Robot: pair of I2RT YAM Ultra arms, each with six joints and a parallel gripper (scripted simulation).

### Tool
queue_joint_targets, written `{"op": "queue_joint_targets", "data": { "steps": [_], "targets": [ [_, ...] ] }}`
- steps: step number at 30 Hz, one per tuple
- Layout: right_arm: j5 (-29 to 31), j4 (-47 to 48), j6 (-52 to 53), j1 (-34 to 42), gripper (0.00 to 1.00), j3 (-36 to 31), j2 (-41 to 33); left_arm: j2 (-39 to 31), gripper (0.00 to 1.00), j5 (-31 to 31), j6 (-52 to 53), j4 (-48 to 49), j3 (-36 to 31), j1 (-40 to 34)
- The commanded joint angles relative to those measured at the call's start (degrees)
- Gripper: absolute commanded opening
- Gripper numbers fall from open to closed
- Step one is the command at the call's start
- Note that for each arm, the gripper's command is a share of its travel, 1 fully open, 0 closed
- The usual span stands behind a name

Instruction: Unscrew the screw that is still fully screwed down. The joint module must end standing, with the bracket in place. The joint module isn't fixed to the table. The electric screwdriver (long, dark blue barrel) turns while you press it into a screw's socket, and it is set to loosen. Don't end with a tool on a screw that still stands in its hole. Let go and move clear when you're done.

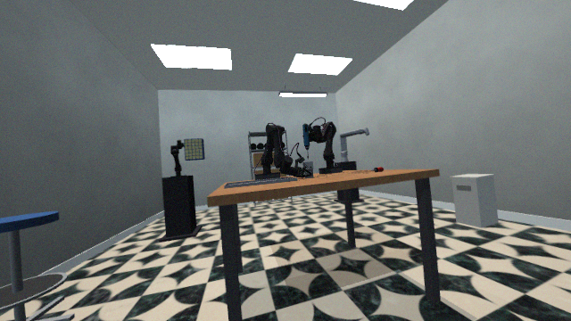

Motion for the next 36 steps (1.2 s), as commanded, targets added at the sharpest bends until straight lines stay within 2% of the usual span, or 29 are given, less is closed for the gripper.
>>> {"op": "queue_joint_targets", "data": {
  "steps": [1,20,36],
  "targets": [
    [-0.4,-0.1,0.0,0.1,0.59,0.5,-0.6,-3.4,0.42,0.5,0.2,4.4,0.7,0.7],
    [-0.4,-0.1,0.0,0.1,0.59,0.5,-0.6,-8.8,0.42,0.6,0.2,1.4,-0.9,0.7],
    [-0.4,-0.1,0.0,0.1,0.59,0.5,-0.6,-10.5,0.42,0.6,0.2,0.2,-1.9,0.7]
  ]
}}
